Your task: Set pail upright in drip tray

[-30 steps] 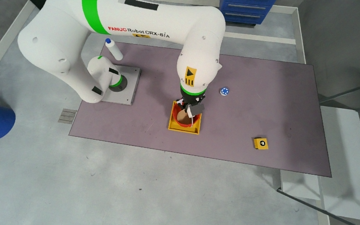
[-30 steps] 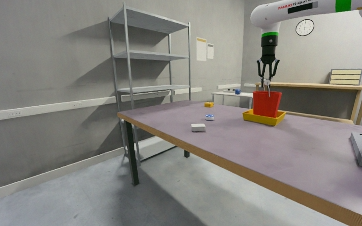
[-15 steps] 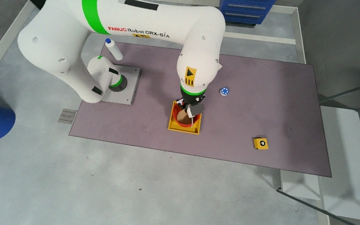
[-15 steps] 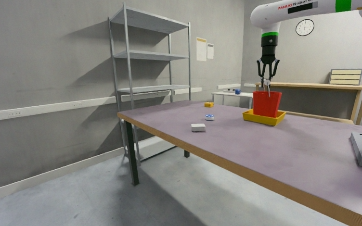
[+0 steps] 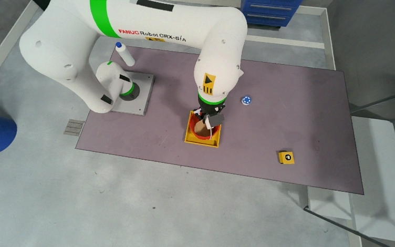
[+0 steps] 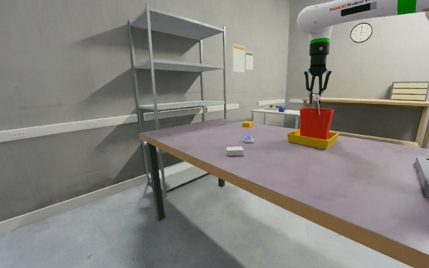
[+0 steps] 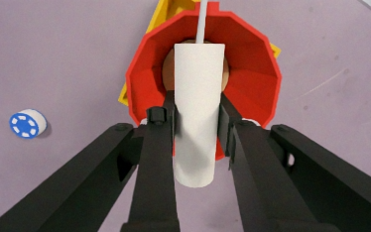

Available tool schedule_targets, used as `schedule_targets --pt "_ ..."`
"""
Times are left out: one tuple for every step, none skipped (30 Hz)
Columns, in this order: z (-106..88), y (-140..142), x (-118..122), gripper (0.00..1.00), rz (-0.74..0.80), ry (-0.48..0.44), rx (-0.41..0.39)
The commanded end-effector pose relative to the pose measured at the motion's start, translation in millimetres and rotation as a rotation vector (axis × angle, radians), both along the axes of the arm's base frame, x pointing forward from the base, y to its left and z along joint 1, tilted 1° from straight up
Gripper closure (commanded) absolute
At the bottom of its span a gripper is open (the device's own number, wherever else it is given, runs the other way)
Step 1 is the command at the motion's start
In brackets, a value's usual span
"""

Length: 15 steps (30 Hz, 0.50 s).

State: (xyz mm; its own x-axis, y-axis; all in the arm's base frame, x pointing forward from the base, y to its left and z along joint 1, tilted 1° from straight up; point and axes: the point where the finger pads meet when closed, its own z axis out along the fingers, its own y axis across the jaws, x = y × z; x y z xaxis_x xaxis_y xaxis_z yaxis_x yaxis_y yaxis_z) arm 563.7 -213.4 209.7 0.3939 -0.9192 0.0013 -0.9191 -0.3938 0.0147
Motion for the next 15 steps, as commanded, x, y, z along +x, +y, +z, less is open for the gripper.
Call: schedule_targets --pt "1.0 -0.3 0.2 0.9 0.0 -0.002 -0.001" --pt "1.0 -0.3 0.2 0.9 0.0 -0.002 -0.001" --pt "1.0 -0.3 0.2 0.9 0.0 -0.002 -0.001" --pt "1.0 -0.3 0.2 0.9 0.0 -0.002 -0.001" --pt "1.0 -0.3 0.2 0.9 0.0 -0.002 -0.001" --pt "1.0 -0.3 0.2 0.9 0.0 -0.002 -0.001" --pt "1.0 -0.3 0.2 0.9 0.0 -0.002 -0.001" --pt "1.0 -0.3 0.2 0.9 0.0 -0.002 -0.001" --pt "1.0 -0.3 0.2 0.9 0.0 -0.002 -0.001" --pt "1.0 -0.3 0.2 0.9 0.0 -0.002 -0.001" --pt "1.0 -0.3 0.2 0.9 0.0 -0.002 -0.001" --pt "1.0 -0.3 0.2 0.9 0.0 -0.002 -0.001" --pt "1.0 -0.3 0.2 0.0 0.0 -0.002 -0.001" --pt "1.0 -0.3 0.2 0.0 0.0 -0.002 -0.001" --pt "1.0 -0.3 0.2 0.0 0.0 -0.002 -0.001"
